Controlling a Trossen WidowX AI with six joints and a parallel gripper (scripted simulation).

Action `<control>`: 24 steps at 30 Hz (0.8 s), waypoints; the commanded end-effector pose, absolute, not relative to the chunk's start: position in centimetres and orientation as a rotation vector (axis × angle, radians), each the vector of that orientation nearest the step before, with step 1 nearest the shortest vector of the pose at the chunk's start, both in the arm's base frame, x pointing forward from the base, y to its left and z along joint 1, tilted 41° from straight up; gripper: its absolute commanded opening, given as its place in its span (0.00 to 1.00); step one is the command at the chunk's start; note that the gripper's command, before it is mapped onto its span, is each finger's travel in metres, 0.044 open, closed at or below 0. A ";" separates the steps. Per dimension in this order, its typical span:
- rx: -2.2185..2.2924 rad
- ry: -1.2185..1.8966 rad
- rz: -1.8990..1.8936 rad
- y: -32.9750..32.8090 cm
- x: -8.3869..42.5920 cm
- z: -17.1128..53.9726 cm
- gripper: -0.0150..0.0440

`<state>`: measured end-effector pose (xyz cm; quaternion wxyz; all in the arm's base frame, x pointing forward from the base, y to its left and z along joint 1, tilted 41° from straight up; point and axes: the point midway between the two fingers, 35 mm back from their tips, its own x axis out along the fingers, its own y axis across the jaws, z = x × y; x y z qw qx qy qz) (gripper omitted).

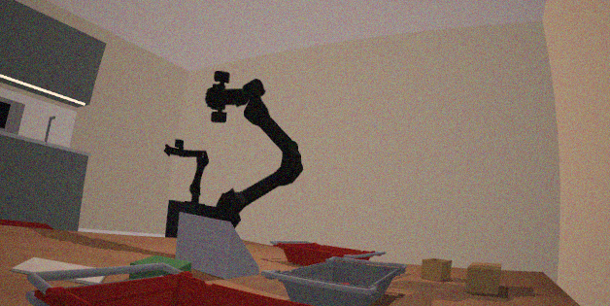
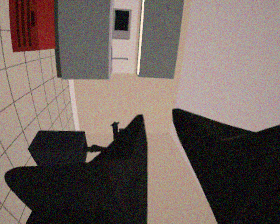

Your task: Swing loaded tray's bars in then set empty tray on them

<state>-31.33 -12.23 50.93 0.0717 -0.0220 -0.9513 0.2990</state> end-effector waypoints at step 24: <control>1.442 -3.191 1.531 -40.9 -12.8 40.5 0.40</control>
